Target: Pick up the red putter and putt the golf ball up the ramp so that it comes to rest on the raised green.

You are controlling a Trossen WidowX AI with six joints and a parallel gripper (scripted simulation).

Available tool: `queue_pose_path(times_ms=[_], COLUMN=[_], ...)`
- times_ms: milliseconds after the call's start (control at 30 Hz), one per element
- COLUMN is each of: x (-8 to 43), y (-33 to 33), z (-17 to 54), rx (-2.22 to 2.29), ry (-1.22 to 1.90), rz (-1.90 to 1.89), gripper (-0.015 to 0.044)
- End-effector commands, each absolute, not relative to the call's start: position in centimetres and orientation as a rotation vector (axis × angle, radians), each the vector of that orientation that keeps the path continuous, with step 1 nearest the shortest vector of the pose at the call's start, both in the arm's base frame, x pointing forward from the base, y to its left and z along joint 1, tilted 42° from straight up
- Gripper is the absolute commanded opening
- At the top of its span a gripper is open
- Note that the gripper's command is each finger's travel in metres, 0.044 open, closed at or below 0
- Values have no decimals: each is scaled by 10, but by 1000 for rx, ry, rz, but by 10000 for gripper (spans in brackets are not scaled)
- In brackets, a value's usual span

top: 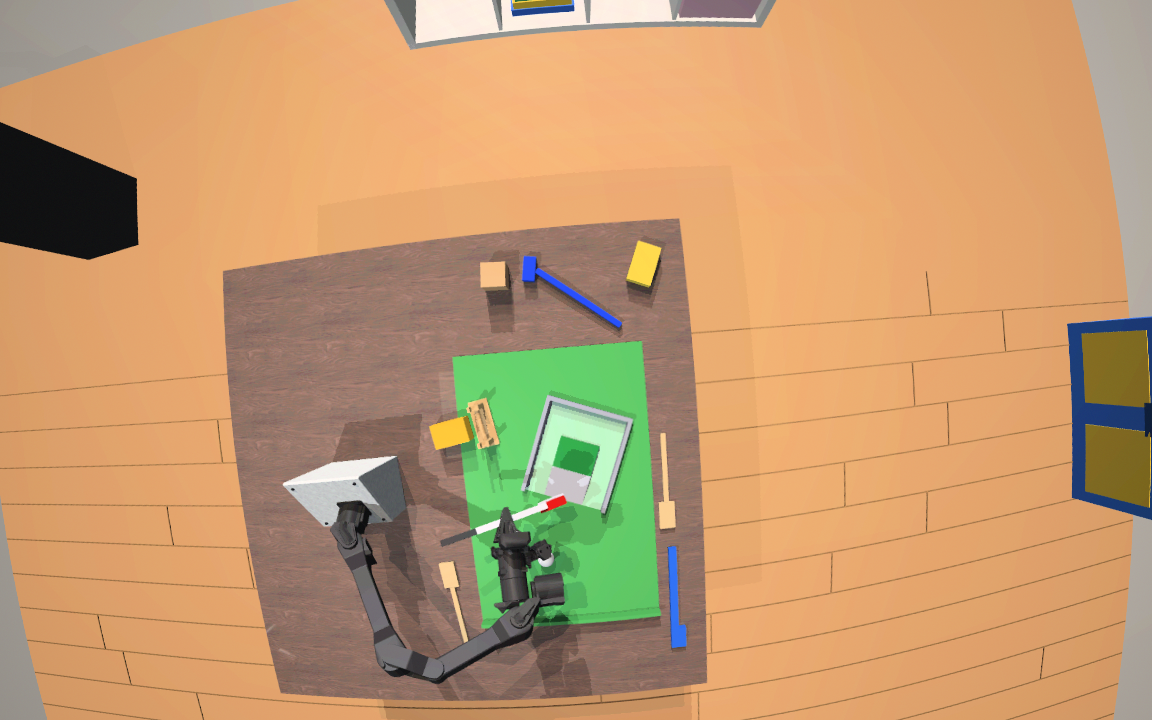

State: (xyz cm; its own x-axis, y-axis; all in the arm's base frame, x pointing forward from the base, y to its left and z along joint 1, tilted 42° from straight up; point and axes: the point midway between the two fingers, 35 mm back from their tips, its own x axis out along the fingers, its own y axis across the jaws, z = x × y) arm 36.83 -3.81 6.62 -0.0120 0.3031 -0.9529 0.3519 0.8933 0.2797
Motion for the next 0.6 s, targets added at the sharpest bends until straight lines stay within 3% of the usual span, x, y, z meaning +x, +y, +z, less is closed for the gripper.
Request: queue_pose_path(times_ms=[0, 567], x=[370, 349], y=[-54, -128], z=[86, 169], rx=[648, 1159], ry=[1553, 1282], rz=[-87, -266], gripper=[0, 0])
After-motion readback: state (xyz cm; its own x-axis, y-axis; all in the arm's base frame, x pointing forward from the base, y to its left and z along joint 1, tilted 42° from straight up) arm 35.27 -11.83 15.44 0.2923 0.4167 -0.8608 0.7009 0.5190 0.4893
